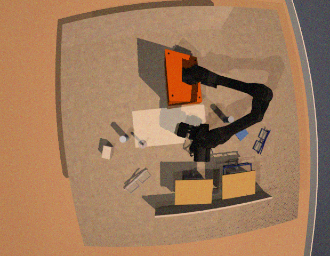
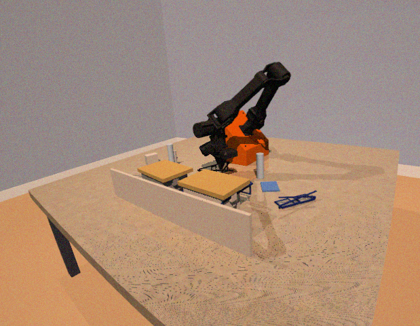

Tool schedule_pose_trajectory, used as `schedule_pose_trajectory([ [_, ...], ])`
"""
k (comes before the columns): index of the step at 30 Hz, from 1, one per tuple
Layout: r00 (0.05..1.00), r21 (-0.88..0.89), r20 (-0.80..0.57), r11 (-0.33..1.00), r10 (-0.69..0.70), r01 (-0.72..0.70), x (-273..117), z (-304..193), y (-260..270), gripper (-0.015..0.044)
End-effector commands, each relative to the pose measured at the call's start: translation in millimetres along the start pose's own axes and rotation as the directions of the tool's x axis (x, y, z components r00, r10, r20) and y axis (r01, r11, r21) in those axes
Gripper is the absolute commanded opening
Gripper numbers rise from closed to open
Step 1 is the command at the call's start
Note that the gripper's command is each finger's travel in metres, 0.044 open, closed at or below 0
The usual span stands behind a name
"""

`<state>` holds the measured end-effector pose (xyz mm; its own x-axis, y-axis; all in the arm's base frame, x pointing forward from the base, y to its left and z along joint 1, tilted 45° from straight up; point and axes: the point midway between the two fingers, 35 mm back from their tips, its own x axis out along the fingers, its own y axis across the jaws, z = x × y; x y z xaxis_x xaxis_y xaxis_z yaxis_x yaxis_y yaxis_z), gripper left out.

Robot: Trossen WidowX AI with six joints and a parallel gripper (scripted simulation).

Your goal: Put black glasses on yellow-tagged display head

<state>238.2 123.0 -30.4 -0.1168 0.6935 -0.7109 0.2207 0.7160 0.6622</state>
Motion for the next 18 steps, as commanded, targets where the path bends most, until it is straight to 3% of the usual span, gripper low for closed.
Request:
schedule_pose_trajectory([
  [1,1.000,-0.008,0.011,1.000,-0.004,0.004,-15,5,0,0.0000],
  [14,1.000,-0.009,0.008,1.000,0.001,-0.001,-90,8,-2,0.0000],
  [18,1.000,0.004,0.007,1.000,0.002,-0.002,-94,8,-2,0.0000],
])
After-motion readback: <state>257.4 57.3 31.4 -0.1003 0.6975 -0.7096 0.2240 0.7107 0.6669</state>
